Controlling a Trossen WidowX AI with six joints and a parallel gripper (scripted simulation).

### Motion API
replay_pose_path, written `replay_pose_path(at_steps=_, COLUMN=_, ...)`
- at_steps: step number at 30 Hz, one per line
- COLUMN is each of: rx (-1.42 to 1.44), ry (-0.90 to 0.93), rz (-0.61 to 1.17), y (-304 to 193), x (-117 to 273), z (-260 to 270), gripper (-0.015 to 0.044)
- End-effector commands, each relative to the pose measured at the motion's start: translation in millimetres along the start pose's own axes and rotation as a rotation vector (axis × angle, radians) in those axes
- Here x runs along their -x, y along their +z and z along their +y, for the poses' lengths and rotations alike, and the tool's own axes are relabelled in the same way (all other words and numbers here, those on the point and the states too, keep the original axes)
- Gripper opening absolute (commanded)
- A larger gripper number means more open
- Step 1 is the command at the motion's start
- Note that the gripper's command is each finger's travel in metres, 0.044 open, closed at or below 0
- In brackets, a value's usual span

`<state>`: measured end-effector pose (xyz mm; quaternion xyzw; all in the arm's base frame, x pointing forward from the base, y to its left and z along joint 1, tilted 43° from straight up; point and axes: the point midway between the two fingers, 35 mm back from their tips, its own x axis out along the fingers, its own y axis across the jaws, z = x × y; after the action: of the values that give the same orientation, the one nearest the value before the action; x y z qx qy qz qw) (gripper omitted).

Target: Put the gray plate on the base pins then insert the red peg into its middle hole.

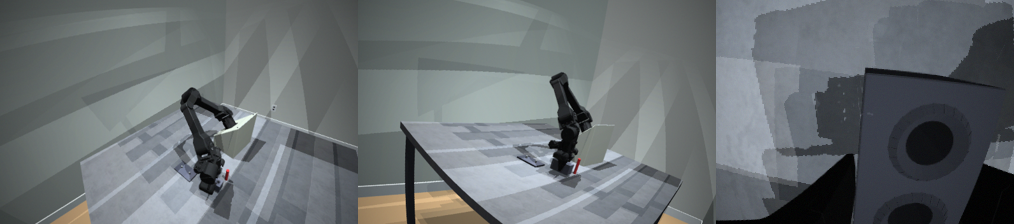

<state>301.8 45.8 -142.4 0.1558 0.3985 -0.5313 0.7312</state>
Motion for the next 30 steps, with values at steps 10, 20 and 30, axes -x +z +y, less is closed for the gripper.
replay_pose_path(at_steps=10, rx=0.000, ry=-0.001, rz=0.005, y=1, x=33, z=18, gripper=0.0000)
replay_pose_path(at_steps=20, rx=-0.005, ry=-0.012, rz=0.007, y=3, x=61, z=27, gripper=0.0000)
replay_pose_path(at_steps=30, rx=-0.012, ry=-0.024, rz=0.006, y=5, x=92, z=33, gripper=0.0000)
